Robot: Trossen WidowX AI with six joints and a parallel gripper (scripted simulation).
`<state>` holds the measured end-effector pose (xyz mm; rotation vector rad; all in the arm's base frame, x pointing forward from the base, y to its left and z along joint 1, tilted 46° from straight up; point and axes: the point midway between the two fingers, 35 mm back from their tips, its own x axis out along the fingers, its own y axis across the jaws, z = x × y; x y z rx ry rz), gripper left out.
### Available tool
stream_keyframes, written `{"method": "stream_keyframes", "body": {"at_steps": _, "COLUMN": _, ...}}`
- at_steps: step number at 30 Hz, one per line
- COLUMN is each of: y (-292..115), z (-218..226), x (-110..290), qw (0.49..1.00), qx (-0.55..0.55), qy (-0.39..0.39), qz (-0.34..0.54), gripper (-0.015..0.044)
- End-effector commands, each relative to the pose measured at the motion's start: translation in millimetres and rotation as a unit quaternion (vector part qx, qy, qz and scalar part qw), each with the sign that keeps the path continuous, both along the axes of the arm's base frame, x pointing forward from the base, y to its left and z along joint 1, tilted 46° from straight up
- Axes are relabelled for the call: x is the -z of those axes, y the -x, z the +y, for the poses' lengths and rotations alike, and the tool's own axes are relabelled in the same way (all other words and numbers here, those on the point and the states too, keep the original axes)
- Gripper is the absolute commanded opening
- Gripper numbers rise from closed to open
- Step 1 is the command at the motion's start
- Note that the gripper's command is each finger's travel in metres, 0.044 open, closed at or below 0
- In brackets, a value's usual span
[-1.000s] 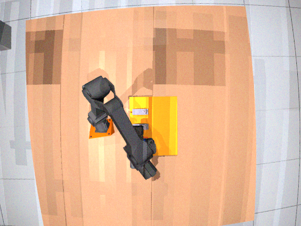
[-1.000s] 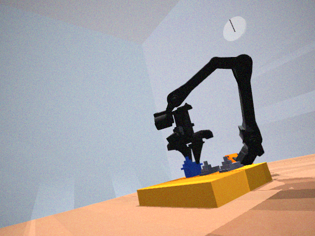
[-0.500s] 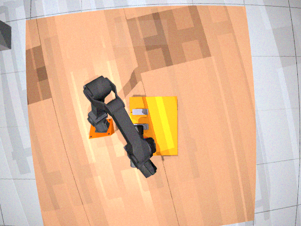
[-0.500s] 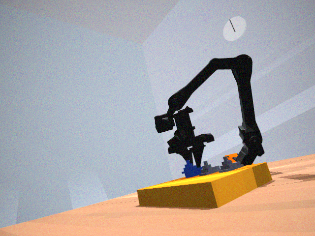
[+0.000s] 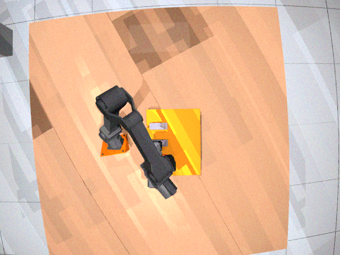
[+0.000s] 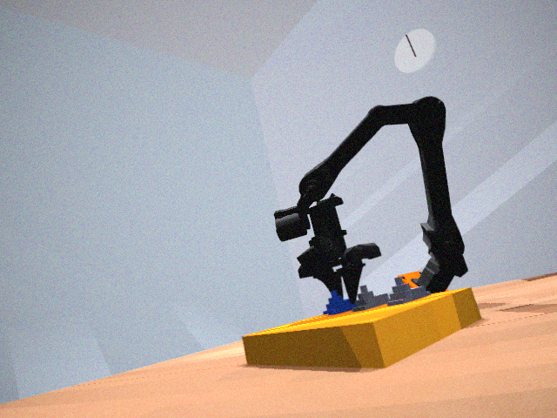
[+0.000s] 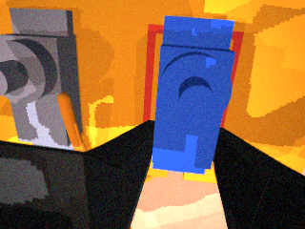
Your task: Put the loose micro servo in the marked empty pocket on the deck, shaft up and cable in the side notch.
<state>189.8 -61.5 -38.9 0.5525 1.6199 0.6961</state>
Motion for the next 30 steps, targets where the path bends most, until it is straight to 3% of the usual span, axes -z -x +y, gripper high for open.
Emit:
{"method": "stream_keyframes", "body": {"at_steps": 1, "y": 0, "z": 3, "x": 3, "qw": 1.000, "qx": 0.004, "qy": 0.000, "qz": 0.000, "gripper": 0.0000}}
{"method": "stream_keyframes", "body": {"at_steps": 4, "y": 0, "z": 4, "x": 4, "qw": 1.000, "qx": 0.004, "qy": 0.000, "qz": 0.000, "gripper": 0.0000}}
{"method": "stream_keyframes", "body": {"at_steps": 11, "y": 1, "z": 3, "x": 2, "qw": 1.000, "qx": 0.004, "qy": 0.000, "qz": 0.001, "gripper": 0.0184}}
{"method": "stream_keyframes", "body": {"at_steps": 26, "y": -4, "z": -20, "x": -24, "qw": 1.000, "qx": 0.004, "qy": 0.000, "qz": 0.001, "gripper": 0.0187}}
{"method": "stream_keyframes", "body": {"at_steps": 30, "y": -17, "z": -24, "x": -25, "qw": 1.000, "qx": 0.008, "qy": 0.001, "qz": 0.004, "gripper": 0.0292}}
